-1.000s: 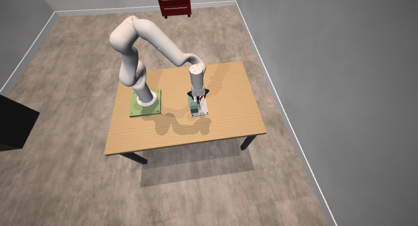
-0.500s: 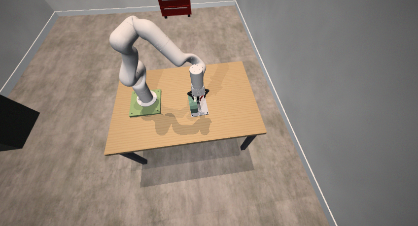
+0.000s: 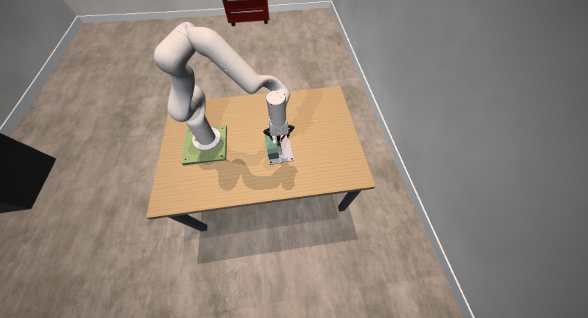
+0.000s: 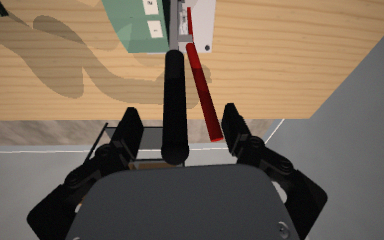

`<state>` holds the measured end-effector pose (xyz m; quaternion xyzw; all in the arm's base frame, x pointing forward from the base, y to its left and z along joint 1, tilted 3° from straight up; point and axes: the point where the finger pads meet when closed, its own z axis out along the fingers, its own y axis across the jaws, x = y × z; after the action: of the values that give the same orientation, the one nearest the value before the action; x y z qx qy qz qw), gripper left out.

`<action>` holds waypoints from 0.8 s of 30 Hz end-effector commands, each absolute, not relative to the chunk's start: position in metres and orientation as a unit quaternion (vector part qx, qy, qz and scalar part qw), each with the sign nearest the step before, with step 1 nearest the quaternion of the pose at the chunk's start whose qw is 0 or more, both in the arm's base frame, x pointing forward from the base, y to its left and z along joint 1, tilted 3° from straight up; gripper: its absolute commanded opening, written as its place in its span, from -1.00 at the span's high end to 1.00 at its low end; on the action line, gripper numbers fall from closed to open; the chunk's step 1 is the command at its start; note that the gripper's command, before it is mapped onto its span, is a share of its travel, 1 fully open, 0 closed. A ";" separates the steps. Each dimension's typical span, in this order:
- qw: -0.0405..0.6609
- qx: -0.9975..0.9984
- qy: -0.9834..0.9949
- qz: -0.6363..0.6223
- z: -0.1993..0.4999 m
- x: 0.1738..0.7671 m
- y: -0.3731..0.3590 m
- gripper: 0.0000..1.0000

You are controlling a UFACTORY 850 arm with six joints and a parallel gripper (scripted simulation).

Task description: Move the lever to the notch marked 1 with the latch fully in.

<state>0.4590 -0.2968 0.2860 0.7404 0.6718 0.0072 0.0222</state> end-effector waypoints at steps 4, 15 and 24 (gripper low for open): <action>0.023 0.740 0.672 0.008 0.287 0.460 -0.297 -0.99; 0.023 0.740 0.672 0.008 0.298 0.459 -0.297 -0.99; 0.023 0.740 0.672 0.008 0.312 0.459 -0.297 -0.99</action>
<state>0.4582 -0.2963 0.3064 0.7404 0.6718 0.0072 0.0222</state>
